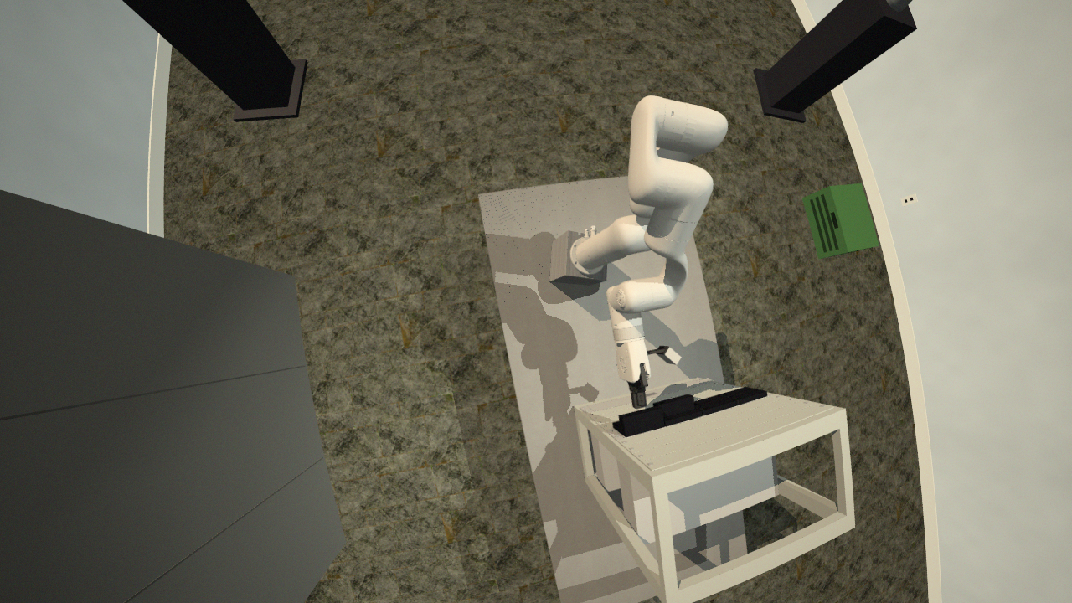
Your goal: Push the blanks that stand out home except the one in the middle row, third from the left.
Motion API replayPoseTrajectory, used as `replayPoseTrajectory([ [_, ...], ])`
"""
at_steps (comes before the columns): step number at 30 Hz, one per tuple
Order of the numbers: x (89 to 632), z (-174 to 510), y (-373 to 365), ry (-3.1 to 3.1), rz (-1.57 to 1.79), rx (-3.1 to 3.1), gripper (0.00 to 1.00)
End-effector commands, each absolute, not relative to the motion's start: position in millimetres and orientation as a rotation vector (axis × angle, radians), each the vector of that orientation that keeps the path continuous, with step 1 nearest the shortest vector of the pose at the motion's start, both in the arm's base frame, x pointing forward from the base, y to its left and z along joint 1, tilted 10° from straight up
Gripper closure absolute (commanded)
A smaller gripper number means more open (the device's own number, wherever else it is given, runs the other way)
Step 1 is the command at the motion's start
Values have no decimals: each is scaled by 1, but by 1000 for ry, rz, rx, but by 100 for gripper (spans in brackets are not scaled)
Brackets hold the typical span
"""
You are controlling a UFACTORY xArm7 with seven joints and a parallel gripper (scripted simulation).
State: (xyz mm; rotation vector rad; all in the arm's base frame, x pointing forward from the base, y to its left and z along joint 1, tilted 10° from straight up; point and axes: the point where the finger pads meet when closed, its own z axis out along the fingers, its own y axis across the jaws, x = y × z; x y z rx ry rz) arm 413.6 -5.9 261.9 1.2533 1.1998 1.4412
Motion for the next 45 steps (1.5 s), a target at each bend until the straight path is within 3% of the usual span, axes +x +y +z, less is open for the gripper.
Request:
replayPoseTrajectory([
  [1, 417, 264, -6, 1194, 1444, 1250, 100],
  [45, 430, 264, -4, 1194, 1444, 1250, 100],
])
